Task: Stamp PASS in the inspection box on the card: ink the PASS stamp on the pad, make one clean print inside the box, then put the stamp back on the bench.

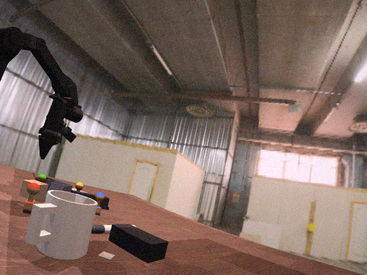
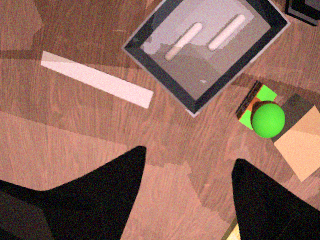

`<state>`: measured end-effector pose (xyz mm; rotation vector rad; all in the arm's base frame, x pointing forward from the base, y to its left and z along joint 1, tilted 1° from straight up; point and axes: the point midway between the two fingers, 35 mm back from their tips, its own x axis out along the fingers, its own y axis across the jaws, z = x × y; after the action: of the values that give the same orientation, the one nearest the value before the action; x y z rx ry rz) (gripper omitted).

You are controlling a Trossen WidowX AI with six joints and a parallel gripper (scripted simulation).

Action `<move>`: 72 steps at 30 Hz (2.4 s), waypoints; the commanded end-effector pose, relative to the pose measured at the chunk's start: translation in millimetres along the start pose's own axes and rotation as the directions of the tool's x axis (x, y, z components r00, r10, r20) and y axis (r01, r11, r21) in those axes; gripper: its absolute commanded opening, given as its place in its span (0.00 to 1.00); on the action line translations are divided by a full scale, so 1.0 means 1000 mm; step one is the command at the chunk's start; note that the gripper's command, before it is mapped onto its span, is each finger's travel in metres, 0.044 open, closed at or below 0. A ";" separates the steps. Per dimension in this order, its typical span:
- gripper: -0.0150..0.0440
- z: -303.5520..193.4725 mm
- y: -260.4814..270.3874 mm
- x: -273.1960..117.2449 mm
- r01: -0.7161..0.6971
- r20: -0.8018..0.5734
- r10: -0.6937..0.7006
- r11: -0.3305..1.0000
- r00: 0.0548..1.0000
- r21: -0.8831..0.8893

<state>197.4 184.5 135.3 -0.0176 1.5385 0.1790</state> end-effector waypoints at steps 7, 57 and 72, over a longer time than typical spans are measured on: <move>0.63 0.011 -0.051 0.012 0.106 -0.006 -0.106 0.991 0.994 0.076; 0.63 0.010 -0.062 0.086 0.107 -0.006 -0.107 0.991 0.994 0.076; 0.63 0.010 -0.062 0.086 0.107 -0.006 -0.107 0.991 0.994 0.076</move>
<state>218.6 136.7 48.6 -0.0277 1.5324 0.0416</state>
